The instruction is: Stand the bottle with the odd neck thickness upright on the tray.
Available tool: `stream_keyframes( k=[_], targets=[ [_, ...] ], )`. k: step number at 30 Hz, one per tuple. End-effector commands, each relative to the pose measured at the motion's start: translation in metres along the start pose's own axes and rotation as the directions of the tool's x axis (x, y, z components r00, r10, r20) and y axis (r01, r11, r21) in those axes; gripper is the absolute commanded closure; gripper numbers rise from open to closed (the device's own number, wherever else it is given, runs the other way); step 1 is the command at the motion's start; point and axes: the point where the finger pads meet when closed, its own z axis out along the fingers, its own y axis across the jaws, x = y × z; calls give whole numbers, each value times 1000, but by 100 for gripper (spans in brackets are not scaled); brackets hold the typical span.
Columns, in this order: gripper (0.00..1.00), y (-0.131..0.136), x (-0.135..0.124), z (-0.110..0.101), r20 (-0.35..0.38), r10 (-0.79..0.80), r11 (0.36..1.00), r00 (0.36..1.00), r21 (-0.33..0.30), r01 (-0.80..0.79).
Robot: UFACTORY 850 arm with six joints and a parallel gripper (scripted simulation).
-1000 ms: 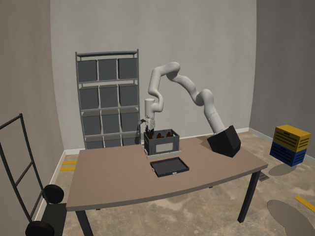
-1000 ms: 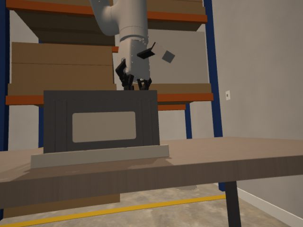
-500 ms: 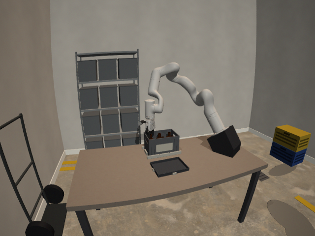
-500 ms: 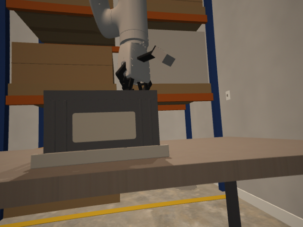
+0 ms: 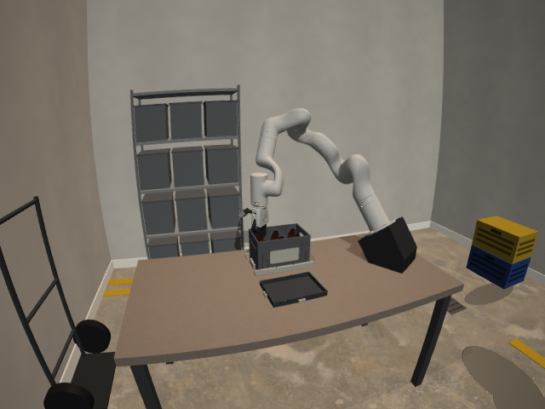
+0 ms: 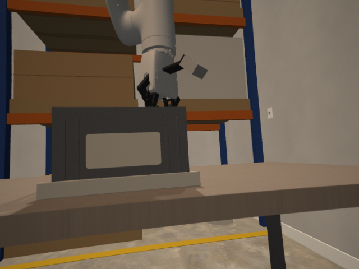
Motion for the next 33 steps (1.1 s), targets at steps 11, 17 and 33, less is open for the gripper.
stream_keyframes(
  k=[11, 17, 33],
  targets=[
    [100, 0, 1, -1, -1, 0, 1000, 1000, 1, 0],
    [100, 0, 1, -1, -1, 0, 1000, 1000, 1, 0],
    [100, 0, 1, -1, -1, 0, 1000, 1000, 1, 0]
  ],
)
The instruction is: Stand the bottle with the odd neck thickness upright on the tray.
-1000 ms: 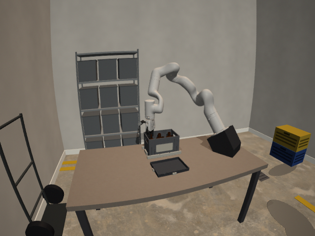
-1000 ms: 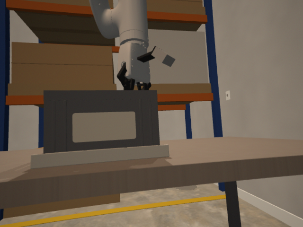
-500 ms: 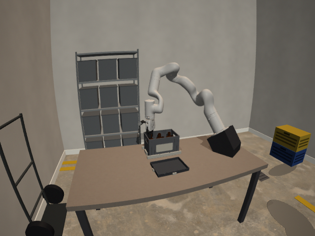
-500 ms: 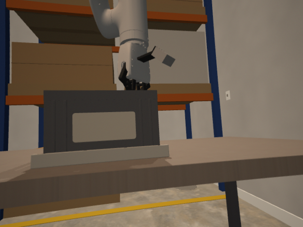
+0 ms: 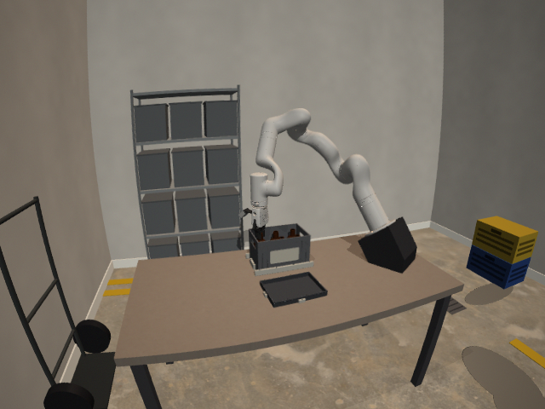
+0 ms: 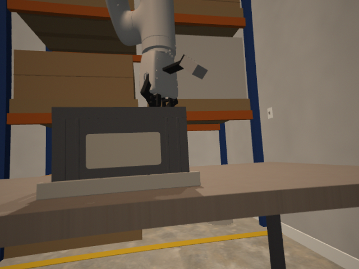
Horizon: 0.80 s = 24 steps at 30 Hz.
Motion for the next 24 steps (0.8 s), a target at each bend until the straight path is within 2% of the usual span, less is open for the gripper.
stream_keyframes(
  k=[1, 13, 14, 24],
  targets=[
    [100, 0, 1, -1, -1, 0, 1000, 1000, 1, 0],
    [100, 0, 1, -1, -1, 0, 1000, 1000, 1, 0],
    [35, 0, 1, -1, -1, 0, 1000, 1000, 1, 0],
    [35, 0, 1, -1, -1, 0, 1000, 1000, 1, 0]
  ],
)
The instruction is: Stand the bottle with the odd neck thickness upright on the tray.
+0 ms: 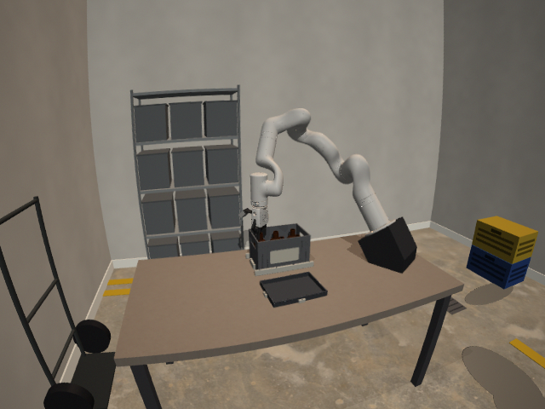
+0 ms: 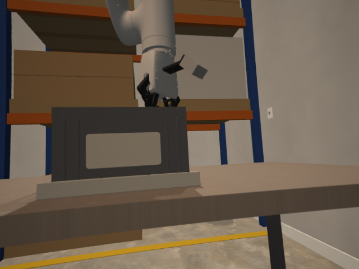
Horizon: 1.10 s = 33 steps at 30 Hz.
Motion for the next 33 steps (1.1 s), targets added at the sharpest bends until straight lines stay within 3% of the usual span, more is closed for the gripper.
stream_keyframes(
  k=[1, 33],
  targets=[
    [35, 0, 1, -1, -1, 0, 1000, 1000, 1, 0],
    [35, 0, 1, -4, -1, 0, 1000, 1000, 1, 0]
  ],
)
